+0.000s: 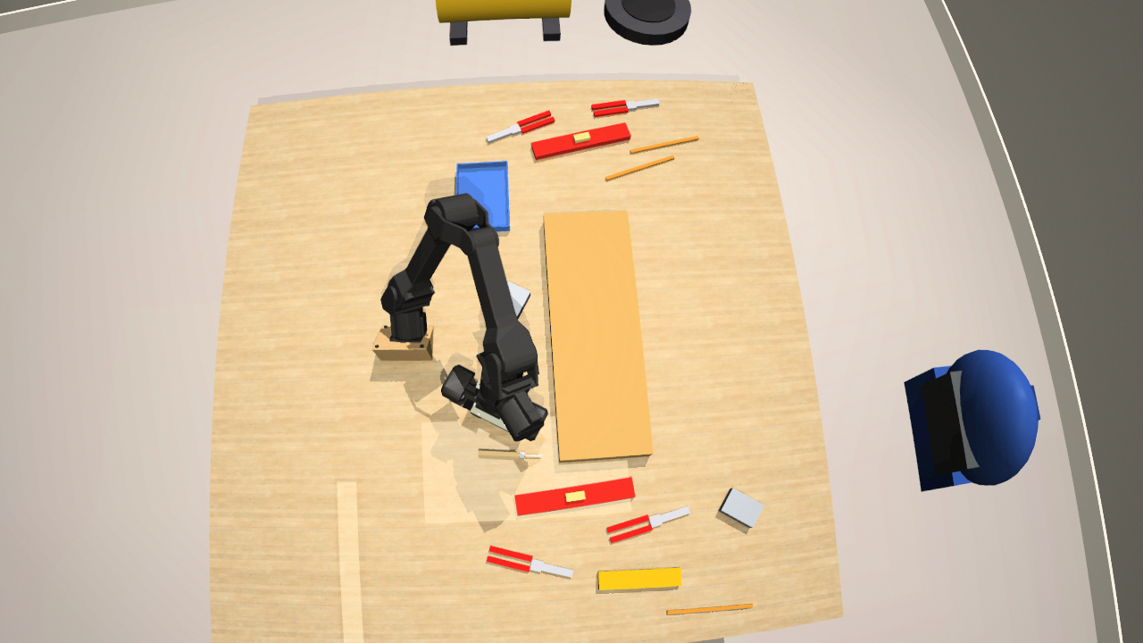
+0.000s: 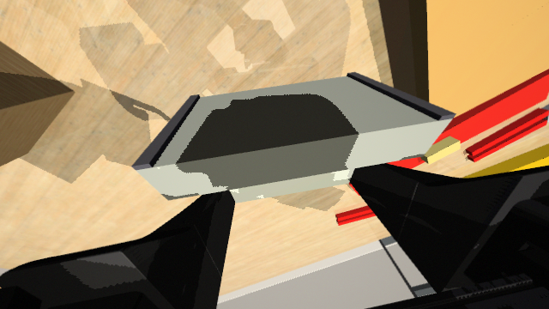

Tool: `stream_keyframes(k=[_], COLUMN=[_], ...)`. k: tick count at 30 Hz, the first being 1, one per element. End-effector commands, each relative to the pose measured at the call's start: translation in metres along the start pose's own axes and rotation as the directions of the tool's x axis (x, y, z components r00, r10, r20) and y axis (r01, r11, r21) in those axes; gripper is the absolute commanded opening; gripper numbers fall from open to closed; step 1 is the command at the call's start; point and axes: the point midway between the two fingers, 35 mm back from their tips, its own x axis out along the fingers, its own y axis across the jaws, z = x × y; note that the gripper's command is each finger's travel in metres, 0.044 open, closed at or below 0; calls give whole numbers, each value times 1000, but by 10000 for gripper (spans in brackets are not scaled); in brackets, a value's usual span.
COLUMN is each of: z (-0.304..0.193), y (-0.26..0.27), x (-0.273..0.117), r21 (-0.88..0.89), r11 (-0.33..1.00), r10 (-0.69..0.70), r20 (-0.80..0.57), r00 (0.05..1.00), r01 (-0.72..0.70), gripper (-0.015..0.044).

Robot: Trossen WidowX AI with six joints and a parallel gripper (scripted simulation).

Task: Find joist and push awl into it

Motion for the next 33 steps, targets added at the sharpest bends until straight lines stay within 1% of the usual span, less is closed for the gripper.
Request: stream_keyframes(k=[1, 17, 22, 33], z=[1, 5, 6, 8], y=[0, 0, 0, 0], x=[-3, -2, -2, -1], r21=[3, 6, 6, 7], r11=[1000, 1000, 1000, 1000], r10=[-6, -7, -6, -3], r20=[-36, -186, -208, -305], r00=[999, 982, 978, 952], r01=[7, 9, 7, 5], gripper=[0, 0, 0, 0])
